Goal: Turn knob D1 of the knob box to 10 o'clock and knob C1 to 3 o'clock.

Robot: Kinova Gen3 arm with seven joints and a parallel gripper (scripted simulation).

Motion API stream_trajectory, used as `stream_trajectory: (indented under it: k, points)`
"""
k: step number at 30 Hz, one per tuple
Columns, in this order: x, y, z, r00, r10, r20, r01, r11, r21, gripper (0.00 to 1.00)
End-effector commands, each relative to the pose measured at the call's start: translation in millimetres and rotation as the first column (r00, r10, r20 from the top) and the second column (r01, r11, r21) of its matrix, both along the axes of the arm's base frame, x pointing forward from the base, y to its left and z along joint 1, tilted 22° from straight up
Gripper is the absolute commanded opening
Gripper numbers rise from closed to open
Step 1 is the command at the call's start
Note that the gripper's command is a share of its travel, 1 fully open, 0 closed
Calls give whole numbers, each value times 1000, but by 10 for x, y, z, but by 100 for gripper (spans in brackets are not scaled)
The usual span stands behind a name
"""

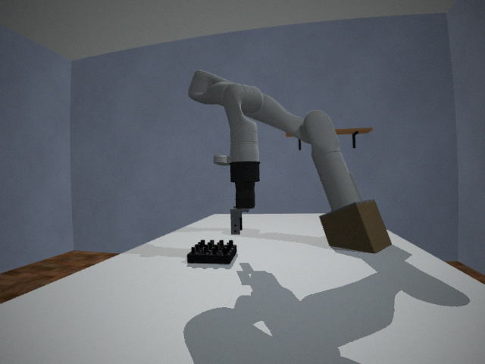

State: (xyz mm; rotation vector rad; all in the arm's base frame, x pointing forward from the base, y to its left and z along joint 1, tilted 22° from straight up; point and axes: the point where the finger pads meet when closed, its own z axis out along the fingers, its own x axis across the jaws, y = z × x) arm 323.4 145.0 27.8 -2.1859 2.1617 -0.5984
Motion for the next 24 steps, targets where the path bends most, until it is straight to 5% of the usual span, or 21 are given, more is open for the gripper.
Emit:
stream_trajectory:
  k: [1, 10, 16, 20, 21, 24]
  points:
    - [2, 5, 5, 1000, 1, 1, -1, 1000, 1, 100]
    - [22, 23, 11, 1000, 1, 2, -1, 1000, 1, 100]
    - [375, 412, 162, 1000, -1, 8, 1, 1000, 0, 100]
    - [447, 518, 210, 1000, -3, 2, 3, 1000, 2, 100]
    - [447, 518, 210, 1000, -3, 2, 3, 1000, 2, 46]
    - [447, 518, 210, 1000, -3, 2, 3, 1000, 2, 46]
